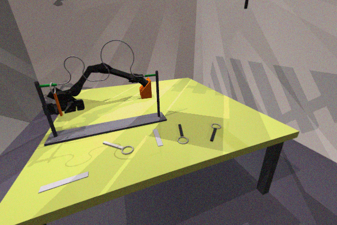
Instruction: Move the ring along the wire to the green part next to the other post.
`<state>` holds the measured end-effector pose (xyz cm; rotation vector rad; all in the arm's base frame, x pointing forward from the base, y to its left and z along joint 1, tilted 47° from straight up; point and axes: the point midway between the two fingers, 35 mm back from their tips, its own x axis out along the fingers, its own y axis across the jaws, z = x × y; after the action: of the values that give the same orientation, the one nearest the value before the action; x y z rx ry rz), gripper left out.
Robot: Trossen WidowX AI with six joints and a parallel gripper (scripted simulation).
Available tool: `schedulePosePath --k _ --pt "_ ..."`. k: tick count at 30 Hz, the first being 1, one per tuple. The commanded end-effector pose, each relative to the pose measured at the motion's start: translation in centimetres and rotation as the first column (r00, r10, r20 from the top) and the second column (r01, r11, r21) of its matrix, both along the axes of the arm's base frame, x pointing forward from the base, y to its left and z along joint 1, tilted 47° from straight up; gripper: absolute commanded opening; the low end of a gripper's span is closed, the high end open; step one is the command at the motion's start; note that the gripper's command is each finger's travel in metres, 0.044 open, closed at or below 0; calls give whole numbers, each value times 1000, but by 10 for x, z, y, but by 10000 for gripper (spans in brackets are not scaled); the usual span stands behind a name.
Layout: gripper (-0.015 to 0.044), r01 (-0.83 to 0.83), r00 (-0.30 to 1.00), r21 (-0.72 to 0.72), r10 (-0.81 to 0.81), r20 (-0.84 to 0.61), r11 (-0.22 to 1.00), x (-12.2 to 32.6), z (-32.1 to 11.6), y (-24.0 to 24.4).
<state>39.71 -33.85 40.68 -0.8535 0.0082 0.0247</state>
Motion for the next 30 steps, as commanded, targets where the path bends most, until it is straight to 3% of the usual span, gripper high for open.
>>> schedulePosePath --k 1,30 --pt "160 4 1000 2 -4 2 1000 7 1 0" --pt "160 4 1000 4 -4 5 1000 39 -1 3"
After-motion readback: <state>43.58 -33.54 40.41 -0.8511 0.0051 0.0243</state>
